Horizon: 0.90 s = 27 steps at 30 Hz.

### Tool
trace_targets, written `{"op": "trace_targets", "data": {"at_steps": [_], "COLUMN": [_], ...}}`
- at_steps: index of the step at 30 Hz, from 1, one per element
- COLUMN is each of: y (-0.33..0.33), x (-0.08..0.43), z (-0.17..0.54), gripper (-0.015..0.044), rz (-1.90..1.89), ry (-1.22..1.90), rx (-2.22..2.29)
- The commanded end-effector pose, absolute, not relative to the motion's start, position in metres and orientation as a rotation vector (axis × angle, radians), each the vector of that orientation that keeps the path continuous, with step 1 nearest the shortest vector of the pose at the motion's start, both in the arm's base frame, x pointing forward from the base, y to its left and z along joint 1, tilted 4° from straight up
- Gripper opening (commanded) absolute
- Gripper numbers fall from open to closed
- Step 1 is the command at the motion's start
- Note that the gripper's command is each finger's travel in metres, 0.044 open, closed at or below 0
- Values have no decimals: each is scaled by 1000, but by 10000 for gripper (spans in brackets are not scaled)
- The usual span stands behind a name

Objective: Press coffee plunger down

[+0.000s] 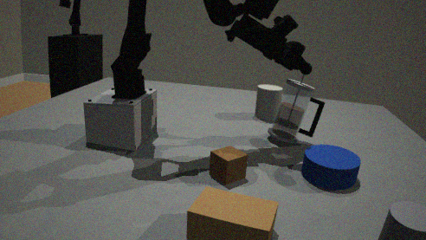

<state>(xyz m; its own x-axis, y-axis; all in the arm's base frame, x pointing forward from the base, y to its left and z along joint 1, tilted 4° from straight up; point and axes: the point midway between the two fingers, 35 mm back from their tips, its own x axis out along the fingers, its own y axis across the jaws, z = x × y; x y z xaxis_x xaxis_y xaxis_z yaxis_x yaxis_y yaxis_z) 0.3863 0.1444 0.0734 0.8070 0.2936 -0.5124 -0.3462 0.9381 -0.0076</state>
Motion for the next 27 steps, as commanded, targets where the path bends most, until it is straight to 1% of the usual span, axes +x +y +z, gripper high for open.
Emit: {"op": "trace_targets", "data": {"at_steps": [1, 27], "y": [144, 146], "x": [385, 392], "z": [62, 64], "gripper": [125, 125], "rz": [346, 346], "ry": [567, 567], "rx": [-116, -116]}}
